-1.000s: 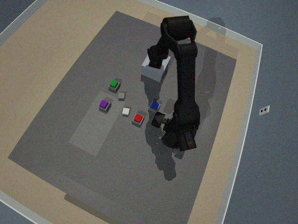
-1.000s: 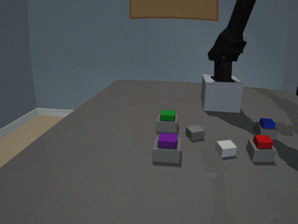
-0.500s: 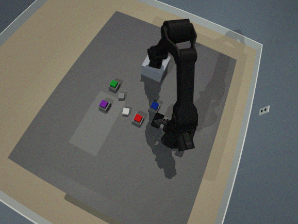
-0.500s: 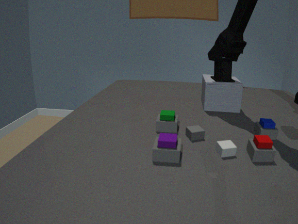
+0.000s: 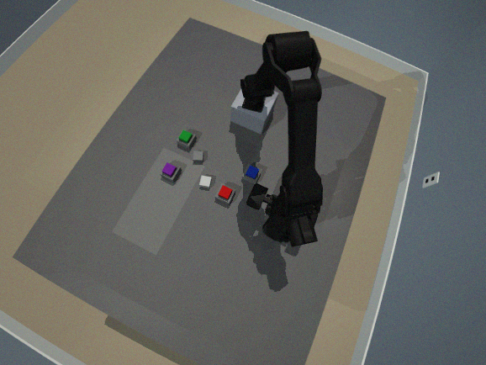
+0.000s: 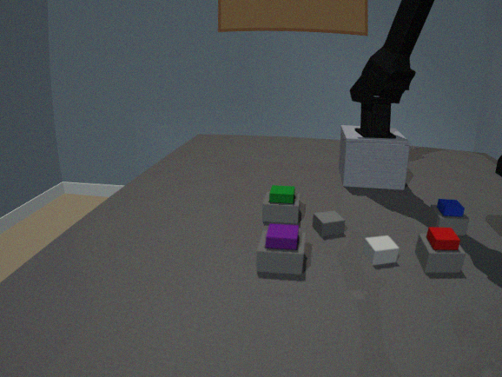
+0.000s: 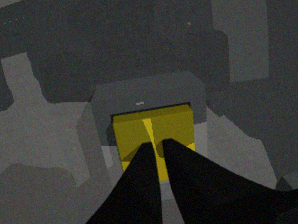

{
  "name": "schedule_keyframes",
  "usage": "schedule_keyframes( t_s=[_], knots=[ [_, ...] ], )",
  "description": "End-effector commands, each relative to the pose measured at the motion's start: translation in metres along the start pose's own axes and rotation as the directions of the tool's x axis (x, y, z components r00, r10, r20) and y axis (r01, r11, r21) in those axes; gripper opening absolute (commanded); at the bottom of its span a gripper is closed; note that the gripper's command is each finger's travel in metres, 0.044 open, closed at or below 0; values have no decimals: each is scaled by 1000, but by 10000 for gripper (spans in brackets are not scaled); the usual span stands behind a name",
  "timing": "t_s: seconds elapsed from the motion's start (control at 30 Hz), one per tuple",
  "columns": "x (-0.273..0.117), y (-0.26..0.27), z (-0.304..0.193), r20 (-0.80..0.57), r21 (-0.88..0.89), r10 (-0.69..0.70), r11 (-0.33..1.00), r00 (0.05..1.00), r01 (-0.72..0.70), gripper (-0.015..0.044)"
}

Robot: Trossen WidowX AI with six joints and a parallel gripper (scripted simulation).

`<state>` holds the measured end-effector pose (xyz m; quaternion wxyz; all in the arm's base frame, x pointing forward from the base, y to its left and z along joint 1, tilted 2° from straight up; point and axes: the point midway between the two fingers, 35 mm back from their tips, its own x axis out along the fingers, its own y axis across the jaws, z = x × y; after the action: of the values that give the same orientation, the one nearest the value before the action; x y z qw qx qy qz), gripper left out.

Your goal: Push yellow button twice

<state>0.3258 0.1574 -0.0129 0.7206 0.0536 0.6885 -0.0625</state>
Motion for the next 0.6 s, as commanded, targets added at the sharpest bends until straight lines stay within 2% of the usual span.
schedule_keyframes(
  t_s=[0.0,0.13,0.33,0.4,0.57],
  knots=[
    [1,0,-1,-4,3,2,1000,1000,-2,20],
    [-31,0,0,-4,3,2,1000,1000,-2,20],
    [-31,0,0,-4,3,2,1000,1000,-2,20],
    [-40,0,-7,-4,3,2,1000,1000,-2,73],
    [-91,-6,-49,-7,3,2,1000,1000,-2,204]
  ],
)
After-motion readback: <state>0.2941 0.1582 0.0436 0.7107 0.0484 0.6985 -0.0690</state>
